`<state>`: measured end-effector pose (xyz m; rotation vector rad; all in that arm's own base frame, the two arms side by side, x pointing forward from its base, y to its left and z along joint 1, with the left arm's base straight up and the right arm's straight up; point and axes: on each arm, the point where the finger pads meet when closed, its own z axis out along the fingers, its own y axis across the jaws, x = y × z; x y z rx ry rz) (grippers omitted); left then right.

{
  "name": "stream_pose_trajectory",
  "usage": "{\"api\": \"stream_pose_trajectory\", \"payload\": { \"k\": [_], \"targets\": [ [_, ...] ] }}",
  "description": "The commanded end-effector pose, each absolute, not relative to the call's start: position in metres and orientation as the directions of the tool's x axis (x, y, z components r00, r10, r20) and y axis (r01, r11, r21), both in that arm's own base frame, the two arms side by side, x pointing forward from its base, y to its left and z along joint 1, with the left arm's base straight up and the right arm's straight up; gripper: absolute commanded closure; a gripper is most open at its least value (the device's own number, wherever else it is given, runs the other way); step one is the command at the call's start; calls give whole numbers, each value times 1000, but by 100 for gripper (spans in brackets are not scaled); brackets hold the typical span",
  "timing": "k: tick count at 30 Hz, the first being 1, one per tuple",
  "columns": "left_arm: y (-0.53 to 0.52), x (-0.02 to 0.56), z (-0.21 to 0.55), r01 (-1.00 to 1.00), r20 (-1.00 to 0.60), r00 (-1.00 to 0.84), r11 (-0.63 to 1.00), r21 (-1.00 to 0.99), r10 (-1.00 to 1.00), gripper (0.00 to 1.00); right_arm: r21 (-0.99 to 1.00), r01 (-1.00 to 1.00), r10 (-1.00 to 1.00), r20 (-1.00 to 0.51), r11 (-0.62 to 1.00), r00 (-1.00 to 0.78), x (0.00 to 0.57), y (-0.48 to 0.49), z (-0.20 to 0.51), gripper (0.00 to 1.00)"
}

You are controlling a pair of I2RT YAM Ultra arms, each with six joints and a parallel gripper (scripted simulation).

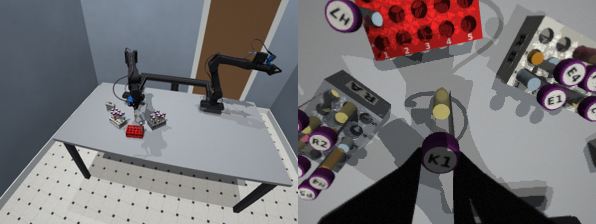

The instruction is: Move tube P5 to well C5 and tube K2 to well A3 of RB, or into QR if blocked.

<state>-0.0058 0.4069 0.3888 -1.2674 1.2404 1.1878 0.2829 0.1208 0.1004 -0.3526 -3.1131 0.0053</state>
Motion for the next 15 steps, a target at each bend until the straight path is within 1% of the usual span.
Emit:
{"api": "stream_pose_trajectory", "payload": {
  "k": [1,7,14,15],
  "targets": [
    [398,-7,416,-1000,-1000,0,-16,0,0,100,4,89,90,-11,996,-996,285,116,102,100],
    [398,-7,416,-1000,-1000,0,-16,0,0,100,1,-110,-110,-11,994,-994,285,116,101,100],
    [398,-7,416,-1000,-1000,0,-16,0,0,100,-1,-337,-337,-11,942,-941,285,116,101,100],
    [398,-7,416,-1000,-1000,0,-16,0,0,100,-1,-337,-337,-11,942,-941,285,116,101,100]
  ]
}}
